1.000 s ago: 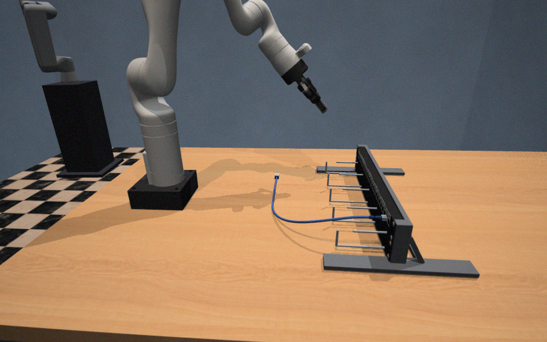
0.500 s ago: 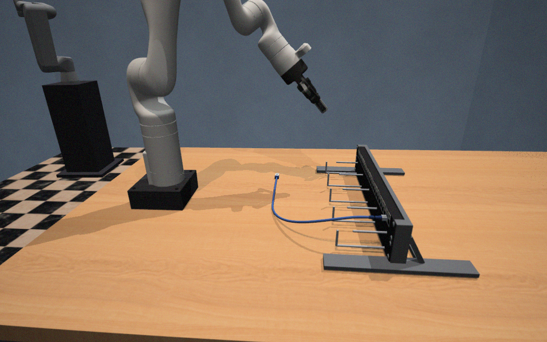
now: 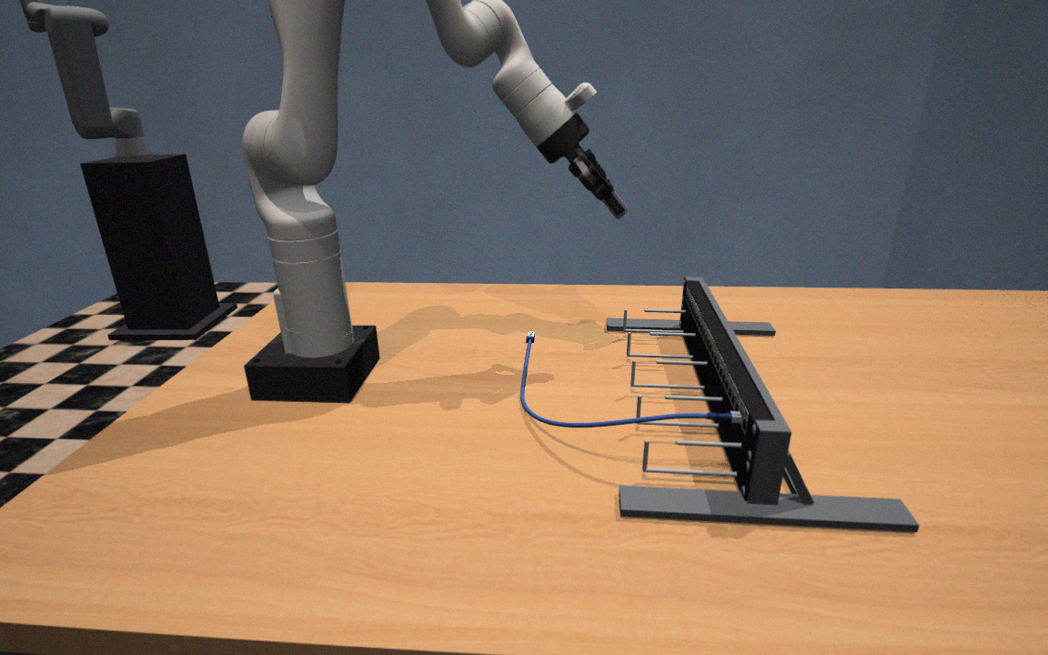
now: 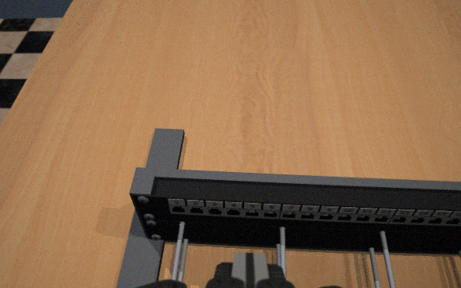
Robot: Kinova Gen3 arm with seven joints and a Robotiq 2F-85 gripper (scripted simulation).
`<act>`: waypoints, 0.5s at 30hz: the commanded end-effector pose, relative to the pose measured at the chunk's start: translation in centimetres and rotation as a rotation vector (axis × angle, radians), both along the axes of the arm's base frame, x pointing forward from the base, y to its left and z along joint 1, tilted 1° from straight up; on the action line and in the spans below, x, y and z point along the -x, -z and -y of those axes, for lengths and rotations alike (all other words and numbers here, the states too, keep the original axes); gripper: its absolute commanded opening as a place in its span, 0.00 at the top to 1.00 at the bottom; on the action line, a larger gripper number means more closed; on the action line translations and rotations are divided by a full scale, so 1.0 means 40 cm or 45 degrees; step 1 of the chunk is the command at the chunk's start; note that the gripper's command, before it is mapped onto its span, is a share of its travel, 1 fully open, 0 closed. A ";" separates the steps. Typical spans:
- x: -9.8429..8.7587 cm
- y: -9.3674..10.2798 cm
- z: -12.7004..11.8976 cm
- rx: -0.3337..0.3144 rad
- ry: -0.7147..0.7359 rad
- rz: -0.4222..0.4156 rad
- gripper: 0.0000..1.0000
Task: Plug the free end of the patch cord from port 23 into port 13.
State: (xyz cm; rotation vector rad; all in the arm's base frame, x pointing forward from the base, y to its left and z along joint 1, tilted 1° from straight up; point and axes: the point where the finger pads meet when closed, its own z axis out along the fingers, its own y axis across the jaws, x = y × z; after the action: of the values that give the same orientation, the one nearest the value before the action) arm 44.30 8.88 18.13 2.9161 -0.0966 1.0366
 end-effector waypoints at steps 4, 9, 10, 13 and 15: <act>0.004 -0.001 0.036 -0.011 0.008 0.003 1.00; 0.006 -0.002 0.068 -0.009 0.009 0.005 1.00; 0.007 -0.003 0.075 -0.009 0.009 0.005 1.00; 0.008 -0.003 0.096 -0.008 0.010 0.007 1.00; 0.008 -0.003 0.096 -0.008 0.010 0.007 1.00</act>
State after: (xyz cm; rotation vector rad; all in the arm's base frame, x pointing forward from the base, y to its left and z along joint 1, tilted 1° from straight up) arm 44.07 5.88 18.22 2.9118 -0.0839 1.0350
